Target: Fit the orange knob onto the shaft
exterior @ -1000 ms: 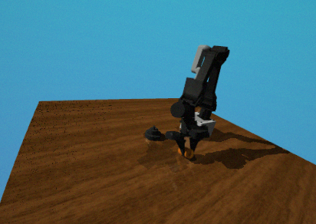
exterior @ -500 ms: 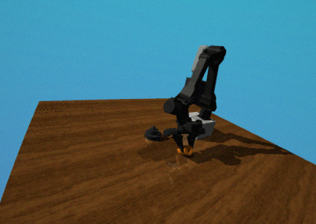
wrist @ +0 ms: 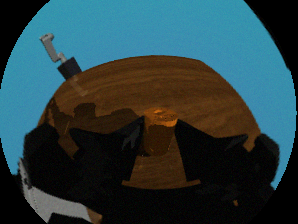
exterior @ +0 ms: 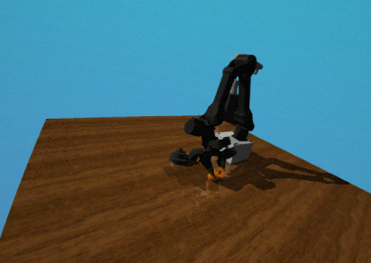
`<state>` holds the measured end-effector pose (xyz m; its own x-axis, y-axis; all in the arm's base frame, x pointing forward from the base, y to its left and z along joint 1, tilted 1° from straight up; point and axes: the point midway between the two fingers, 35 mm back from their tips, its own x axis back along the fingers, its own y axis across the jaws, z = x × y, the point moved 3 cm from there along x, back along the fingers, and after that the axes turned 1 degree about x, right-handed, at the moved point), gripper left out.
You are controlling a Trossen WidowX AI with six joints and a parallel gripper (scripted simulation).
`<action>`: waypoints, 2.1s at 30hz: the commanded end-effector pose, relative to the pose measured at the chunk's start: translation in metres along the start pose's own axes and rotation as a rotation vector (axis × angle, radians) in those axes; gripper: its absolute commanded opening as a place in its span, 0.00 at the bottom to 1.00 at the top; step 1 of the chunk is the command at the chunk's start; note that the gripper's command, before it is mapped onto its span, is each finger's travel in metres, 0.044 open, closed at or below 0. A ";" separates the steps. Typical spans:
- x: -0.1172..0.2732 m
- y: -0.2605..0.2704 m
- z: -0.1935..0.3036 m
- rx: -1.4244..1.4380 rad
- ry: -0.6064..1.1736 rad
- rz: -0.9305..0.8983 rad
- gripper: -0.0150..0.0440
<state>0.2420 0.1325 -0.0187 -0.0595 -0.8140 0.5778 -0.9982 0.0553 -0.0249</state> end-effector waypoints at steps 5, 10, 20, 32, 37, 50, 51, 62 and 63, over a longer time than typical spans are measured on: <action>0.006 0.002 0.011 -0.002 -0.135 -0.001 0.56; 0.008 0.003 0.019 -0.002 -0.220 0.001 0.56; 0.009 0.004 0.019 -0.008 -0.227 -0.003 0.69; 0.009 0.004 0.019 -0.008 -0.227 -0.003 0.69; 0.009 0.004 0.019 -0.008 -0.227 -0.003 0.69; 0.009 0.004 0.019 -0.008 -0.227 -0.003 0.96; 0.009 0.004 0.019 -0.008 -0.227 -0.003 1.00; 0.035 -0.002 -0.017 -0.006 -0.225 -0.002 1.00; 0.041 -0.002 -0.026 -0.006 -0.225 -0.001 1.00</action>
<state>0.2376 0.1138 -0.0004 -0.0512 -0.9225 0.3826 -0.9984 0.0567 0.0032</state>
